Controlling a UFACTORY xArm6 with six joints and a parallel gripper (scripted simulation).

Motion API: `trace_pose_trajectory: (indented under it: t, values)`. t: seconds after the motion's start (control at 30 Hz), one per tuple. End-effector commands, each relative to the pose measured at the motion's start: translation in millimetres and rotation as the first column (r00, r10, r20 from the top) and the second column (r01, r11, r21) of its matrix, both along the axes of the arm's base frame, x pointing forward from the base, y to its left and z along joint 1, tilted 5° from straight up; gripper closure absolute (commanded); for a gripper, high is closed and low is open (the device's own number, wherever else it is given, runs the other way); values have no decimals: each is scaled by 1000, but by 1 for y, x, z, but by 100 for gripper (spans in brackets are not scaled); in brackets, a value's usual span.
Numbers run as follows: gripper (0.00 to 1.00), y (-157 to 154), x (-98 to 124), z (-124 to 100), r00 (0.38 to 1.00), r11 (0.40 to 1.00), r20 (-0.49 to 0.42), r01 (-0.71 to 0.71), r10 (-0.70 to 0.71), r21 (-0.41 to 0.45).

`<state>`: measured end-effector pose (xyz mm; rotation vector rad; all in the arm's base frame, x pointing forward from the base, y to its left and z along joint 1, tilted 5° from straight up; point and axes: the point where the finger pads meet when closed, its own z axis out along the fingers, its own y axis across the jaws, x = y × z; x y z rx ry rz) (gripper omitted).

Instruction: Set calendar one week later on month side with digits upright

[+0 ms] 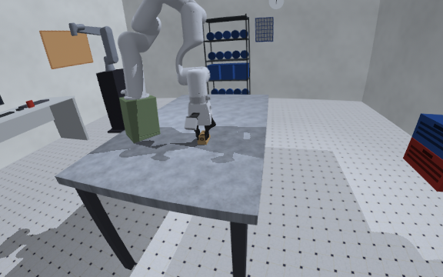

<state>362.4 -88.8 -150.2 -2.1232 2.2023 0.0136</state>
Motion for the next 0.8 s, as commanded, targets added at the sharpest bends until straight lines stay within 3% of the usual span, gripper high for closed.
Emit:
trace_pose_trajectory:
  t: [0.0,0.4,0.77]
  values:
    - [73,0,1,1,1000,1000,3,0,0,-1]
    - [73,0,1,3,1000,1000,3,0,0,-1]
    - [73,-2,0,28,1000,1000,3,0,0,-1]
